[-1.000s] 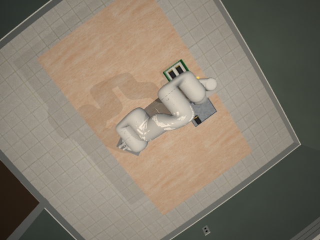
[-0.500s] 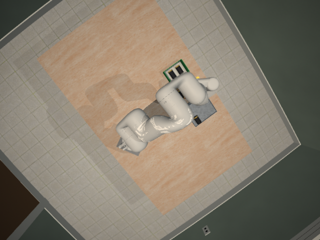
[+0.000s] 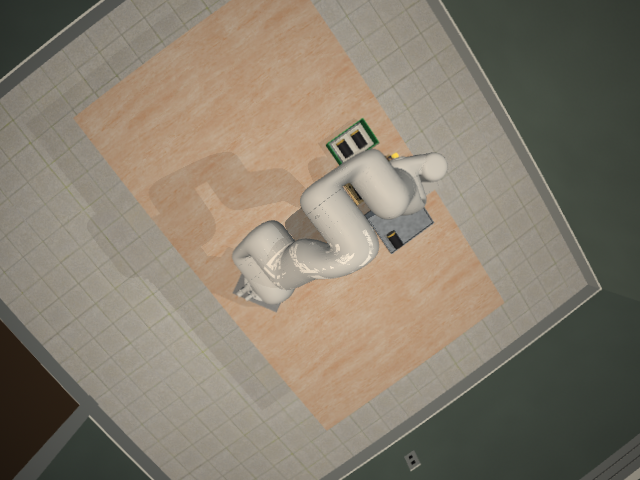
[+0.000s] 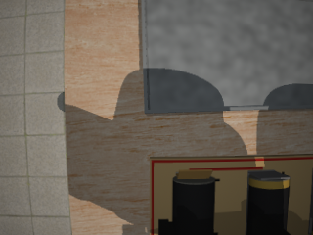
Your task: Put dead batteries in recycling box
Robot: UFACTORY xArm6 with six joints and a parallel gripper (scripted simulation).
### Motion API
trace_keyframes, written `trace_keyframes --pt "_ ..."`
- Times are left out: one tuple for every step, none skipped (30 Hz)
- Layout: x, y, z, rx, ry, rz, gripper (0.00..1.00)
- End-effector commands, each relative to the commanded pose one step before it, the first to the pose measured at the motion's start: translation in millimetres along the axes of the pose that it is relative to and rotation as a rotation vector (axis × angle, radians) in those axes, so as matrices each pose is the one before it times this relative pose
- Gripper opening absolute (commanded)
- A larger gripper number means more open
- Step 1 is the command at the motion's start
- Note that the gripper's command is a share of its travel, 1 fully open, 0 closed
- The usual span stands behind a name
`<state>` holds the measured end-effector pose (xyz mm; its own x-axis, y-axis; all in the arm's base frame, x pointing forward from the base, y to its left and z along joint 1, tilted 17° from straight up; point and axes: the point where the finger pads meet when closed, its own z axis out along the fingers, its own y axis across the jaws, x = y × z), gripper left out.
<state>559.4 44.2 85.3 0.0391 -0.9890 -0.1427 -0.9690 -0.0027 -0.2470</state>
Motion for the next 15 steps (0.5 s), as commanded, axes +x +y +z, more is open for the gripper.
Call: trace_keyframes --pt "-0.25 -0.75 -14.95 0.00285 -0.00007 -0.00019 0.51" --pt "0.0 0.0 0.0 0.0 0.0 0.0 0.51" --pt "0.0 -0.01 -1.64 0.0 -0.00001 0.0 0.51" --pt "0.0 0.0 -1.25 0.0 0.0 0.0 0.51" --pt "0.0 0.0 -0.89 0.0 0.0 0.0 0.51" --pt "0.0 0.0 -0.57 0.0 0.0 0.0 0.51" --pt "0.0 0.0 -0.31 0.0 0.0 0.0 0.51" --pt "0.0 0.0 -0.12 0.0 0.0 0.0 0.51" --pt "0.0 0.0 -0.02 0.0 0.0 0.0 0.51" --pt "0.0 0.0 0.0 0.0 0.0 0.0 0.51" --pt "0.0 0.0 0.0 0.0 0.0 0.0 0.51" --pt "0.0 0.0 0.0 0.0 0.0 0.0 0.51" --pt "0.0 0.0 0.0 0.0 0.0 0.0 0.51" --pt "0.0 0.0 0.0 0.0 0.0 0.0 0.51" --pt "0.0 0.0 0.0 0.0 0.0 0.0 0.51"
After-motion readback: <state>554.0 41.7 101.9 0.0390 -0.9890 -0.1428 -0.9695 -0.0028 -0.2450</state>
